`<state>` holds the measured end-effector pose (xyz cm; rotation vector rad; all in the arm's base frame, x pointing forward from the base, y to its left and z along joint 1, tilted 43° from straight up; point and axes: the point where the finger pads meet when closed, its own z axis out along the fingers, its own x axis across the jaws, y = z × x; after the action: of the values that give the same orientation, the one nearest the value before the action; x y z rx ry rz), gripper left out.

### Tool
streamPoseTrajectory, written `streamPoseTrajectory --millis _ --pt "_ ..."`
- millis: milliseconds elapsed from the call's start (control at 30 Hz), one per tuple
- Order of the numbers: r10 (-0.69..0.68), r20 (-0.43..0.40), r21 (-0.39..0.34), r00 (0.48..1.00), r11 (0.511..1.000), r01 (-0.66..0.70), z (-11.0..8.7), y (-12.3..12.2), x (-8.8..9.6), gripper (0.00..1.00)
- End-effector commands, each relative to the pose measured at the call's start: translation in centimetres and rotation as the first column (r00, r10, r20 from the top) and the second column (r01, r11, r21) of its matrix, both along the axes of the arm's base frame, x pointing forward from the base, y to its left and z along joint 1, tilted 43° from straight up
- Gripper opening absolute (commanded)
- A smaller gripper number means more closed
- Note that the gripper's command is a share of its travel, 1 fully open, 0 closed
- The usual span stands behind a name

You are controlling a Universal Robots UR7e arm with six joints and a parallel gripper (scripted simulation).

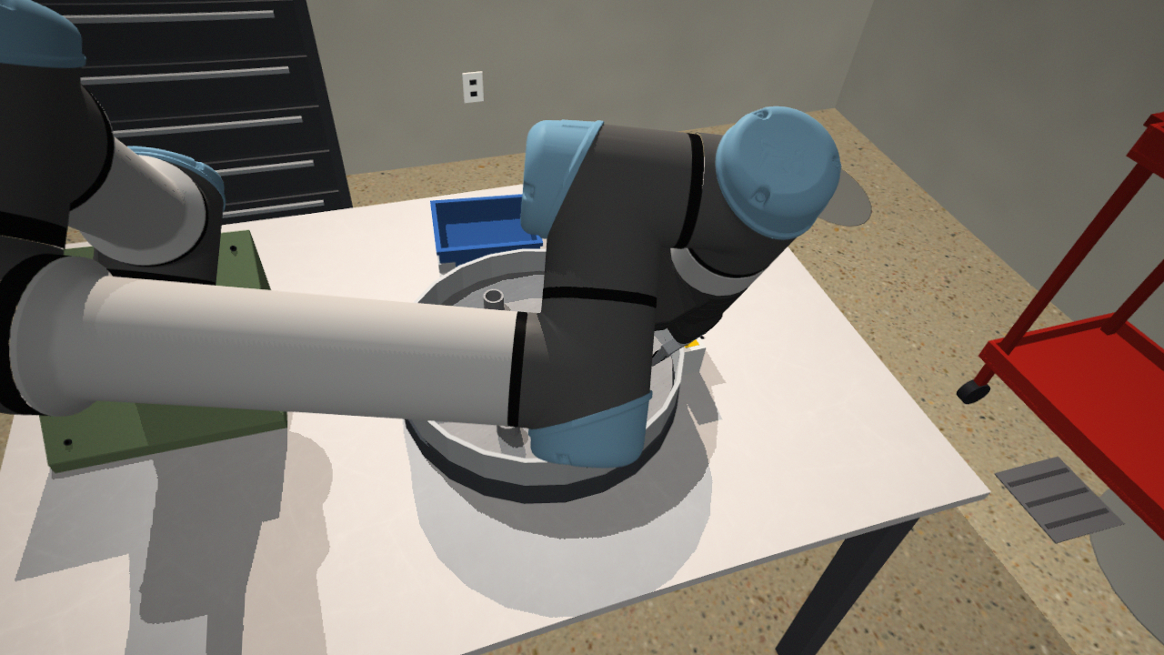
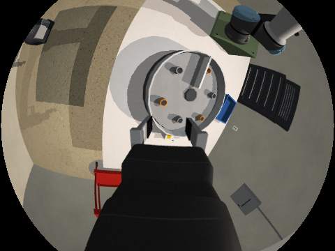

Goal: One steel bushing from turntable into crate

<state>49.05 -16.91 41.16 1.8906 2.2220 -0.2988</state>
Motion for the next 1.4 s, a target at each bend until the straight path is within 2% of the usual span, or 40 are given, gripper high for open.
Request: streamPoseTrajectory --millis 0,367,533,933,1100,1367 --pt "0.001 0.002 -0.001 1.000 1.000 -0.001 -2.1 3.0 0.1 1.00" --pt "0.001 0.002 -0.001 1.000 1.000 -0.001 -2.1 3.0 0.1 1.00" --pt "0.001 0.002 -0.001 1.000 1.000 -0.001 -5.2 7.3 0.2 1.00" --pt "0.001 0.002 -0.001 1.000 1.000 -0.001 -5.2 7.3 0.2 1.00" --pt "0.001 0.002 -0.001 1.000 1.000 -0.001 -8.4 11.6 0.2 1.00" --pt "0.001 0.002 -0.001 1.000 1.000 -0.001 -8.4 11.6 0.2 1.00"
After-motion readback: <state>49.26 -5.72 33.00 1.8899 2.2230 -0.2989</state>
